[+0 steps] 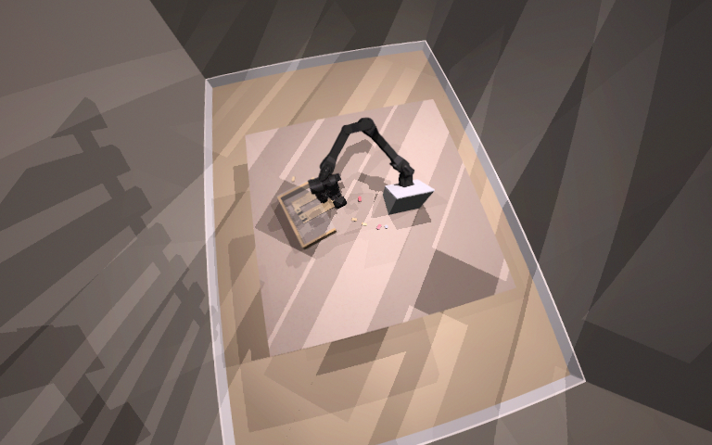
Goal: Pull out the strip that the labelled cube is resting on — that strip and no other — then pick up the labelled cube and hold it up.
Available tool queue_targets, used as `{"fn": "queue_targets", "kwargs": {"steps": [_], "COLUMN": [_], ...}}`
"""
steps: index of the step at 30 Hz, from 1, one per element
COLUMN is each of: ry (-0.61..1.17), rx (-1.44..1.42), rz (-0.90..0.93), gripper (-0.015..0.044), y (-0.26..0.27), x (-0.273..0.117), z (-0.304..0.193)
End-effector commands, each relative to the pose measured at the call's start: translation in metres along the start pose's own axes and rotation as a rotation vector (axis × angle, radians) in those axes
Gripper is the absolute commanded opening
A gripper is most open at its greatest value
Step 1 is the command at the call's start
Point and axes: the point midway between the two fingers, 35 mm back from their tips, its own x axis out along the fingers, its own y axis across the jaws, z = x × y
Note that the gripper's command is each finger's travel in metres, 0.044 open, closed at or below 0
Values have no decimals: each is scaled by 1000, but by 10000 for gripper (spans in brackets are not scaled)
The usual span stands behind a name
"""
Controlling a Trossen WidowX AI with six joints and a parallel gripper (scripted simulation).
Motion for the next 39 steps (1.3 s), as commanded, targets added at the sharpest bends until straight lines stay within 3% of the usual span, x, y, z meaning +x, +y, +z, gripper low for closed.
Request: {"fn": "queue_targets", "kwargs": {"steps": [1, 20, 39], "ry": [4, 5, 5], "rx": [-4, -4, -4], "rz": [-1, -4, -4], "gripper": [0, 0, 0], "y": [0, 1, 1], "x": [7, 38, 39], "z": [-1, -1, -1]}}
